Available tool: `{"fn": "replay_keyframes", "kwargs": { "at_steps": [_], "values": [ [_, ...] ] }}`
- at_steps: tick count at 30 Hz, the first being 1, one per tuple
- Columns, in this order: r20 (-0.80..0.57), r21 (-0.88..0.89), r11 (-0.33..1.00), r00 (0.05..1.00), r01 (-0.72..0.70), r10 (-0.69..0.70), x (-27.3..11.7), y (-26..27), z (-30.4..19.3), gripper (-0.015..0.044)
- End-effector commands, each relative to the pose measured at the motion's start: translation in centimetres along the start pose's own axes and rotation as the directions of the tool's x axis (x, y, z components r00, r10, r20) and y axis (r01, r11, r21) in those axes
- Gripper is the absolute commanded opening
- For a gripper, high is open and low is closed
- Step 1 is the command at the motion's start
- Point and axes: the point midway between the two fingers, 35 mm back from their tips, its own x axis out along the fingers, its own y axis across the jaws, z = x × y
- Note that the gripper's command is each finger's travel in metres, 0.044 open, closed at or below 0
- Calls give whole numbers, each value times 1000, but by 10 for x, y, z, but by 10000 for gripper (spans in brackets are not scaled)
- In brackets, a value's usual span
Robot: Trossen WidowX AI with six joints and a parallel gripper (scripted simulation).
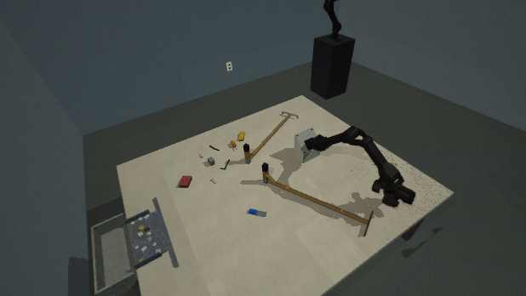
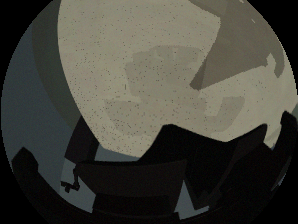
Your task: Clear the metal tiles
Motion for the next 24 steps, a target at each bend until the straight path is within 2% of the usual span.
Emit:
{"fn": "replay_keyframes", "kwargs": {
  "at_steps": [1,24],
  "values": [
    [31,-30,1000,999,-9,10,-5,0,11,0],
    [177,-174,984,983,-27,58,-36,1,63,0]
  ]
}}
